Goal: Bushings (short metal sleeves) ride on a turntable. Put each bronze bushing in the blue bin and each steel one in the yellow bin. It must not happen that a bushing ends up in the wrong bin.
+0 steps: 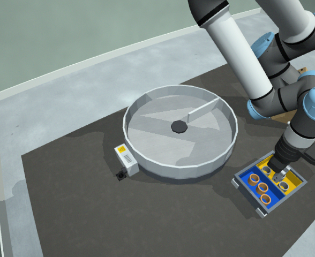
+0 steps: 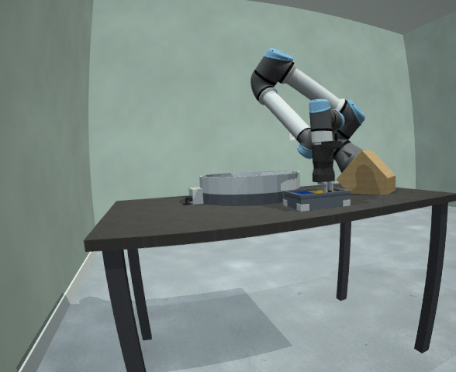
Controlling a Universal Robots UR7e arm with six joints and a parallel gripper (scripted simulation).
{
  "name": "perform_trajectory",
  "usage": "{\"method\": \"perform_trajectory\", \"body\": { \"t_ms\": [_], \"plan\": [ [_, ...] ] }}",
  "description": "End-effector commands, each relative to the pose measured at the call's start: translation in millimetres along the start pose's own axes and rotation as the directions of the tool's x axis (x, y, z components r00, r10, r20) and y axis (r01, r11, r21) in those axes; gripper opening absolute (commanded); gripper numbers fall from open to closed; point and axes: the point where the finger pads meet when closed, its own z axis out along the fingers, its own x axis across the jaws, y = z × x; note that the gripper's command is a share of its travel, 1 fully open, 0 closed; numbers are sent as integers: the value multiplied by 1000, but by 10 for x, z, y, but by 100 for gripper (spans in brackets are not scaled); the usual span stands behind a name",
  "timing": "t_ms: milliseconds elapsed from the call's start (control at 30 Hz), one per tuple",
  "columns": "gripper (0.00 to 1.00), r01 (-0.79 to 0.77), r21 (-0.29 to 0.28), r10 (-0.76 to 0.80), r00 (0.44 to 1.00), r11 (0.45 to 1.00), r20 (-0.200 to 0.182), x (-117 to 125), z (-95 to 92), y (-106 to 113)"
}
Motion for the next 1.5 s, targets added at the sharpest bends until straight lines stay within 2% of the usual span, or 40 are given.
{"method": "perform_trajectory", "body": {
  "t_ms": [0, 1467],
  "plan": [
    [42, 0, 1, 0, 1000, 1000, -1, 2, -4, -1],
    [42, 0, 1, 0, 1000, 1000, -1, 1, -51, 0]
  ]
}}
